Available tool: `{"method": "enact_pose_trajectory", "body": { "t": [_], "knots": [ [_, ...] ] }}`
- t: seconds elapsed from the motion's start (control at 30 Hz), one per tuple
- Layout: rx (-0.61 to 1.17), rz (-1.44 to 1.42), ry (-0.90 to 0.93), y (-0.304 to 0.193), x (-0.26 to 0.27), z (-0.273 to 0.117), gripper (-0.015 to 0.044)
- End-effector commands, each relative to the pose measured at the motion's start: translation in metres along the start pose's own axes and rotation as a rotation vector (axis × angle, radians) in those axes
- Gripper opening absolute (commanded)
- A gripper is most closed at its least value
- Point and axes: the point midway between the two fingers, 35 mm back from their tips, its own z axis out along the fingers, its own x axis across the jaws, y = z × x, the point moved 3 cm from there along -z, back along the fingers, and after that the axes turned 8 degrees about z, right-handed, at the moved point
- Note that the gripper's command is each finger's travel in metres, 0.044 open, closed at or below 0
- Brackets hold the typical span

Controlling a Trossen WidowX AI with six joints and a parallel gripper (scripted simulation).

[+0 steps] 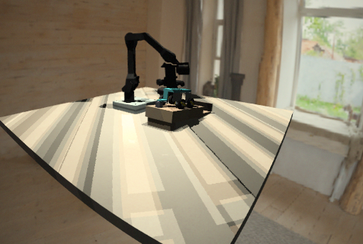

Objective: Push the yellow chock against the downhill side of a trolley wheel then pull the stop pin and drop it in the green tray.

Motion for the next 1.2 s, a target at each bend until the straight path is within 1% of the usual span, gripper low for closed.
{"method": "enact_pose_trajectory", "body": {
  "t": [0.0,0.2,0.23,1.17],
  "knots": [
    [-0.003,0.004,-0.005,0.001,-0.001,0.003,0.0026],
    [-0.003,0.004,-0.005,0.000,0.003,0.003,0.0184],
    [-0.003,0.004,-0.005,0.000,0.003,0.003,0.0190],
    [-0.003,0.004,-0.003,-0.005,0.023,0.006,0.0190]
  ]
}}
